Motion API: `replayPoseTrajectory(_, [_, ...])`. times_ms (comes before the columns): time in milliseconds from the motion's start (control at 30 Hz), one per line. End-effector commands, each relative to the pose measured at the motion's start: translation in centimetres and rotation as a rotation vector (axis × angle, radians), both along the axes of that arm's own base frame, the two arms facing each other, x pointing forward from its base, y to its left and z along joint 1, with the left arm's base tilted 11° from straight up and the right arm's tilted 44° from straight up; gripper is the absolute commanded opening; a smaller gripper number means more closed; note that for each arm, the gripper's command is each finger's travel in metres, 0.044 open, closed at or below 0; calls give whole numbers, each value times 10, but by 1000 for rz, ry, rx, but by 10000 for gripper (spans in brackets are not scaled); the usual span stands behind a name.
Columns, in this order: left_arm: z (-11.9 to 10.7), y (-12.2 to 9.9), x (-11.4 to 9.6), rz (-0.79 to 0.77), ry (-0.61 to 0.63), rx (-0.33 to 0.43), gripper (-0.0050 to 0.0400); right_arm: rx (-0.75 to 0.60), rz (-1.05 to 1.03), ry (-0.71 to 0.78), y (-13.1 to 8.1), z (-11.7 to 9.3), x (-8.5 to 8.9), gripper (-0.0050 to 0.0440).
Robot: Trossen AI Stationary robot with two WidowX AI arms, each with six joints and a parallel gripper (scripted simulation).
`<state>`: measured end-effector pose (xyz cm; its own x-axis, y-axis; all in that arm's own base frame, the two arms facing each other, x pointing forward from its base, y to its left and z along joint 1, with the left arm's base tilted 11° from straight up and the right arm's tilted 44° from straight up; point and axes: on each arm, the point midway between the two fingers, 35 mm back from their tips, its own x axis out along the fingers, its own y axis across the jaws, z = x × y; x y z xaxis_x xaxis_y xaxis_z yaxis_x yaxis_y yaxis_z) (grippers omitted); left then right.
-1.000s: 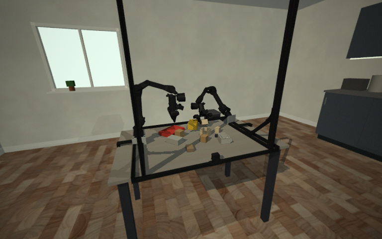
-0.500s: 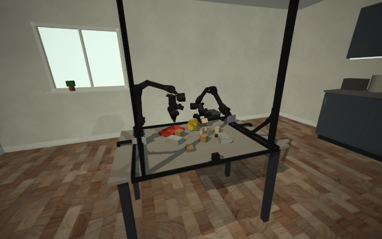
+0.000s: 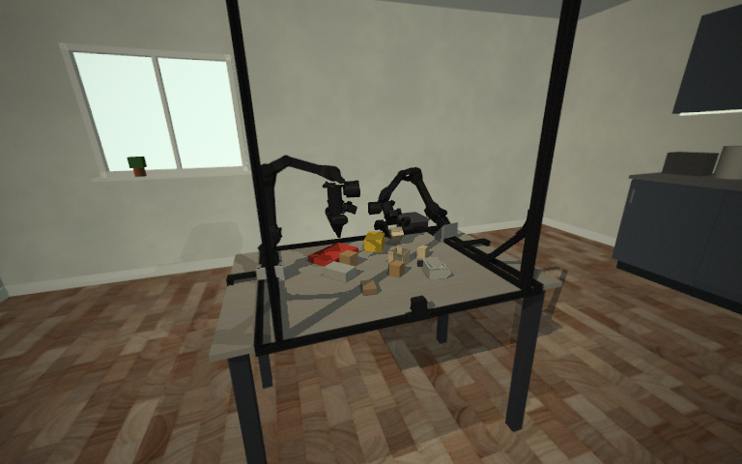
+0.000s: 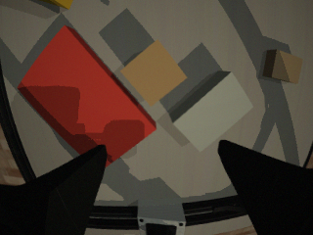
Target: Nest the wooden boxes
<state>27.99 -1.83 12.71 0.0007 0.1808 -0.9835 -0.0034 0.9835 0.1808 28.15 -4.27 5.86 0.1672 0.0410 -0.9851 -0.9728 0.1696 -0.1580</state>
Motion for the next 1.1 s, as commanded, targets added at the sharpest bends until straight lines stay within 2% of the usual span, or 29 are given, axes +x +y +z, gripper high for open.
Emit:
replayPoseTrajectory(0, [0,0,0,-3,1,2,400,76,11,-19,-3,4,0,0])
replayPoseTrajectory(267, [0,0,0,-3,1,2,400,131,20,-33,-4,6,0,0])
replayPoseTrajectory(633, [0,0,0,-3,1,2,400,131,20,-33,-4,6,0,264])
replayPoseTrajectory(700, [0,0,0,-3,1,2,400,131,20,-33,-4,6,0,264])
replayPoseTrajectory(867, [0,0,0,-3,1,2,400,131,20,-33,-4,6,0,384])
replayPoseTrajectory(900, [0,0,0,-3,1,2,400,131,20,-33,-4,6,0,400])
replayPoseTrajectory(1067, [0,0,0,-3,1,2,400,131,20,-33,-4,6,0,400])
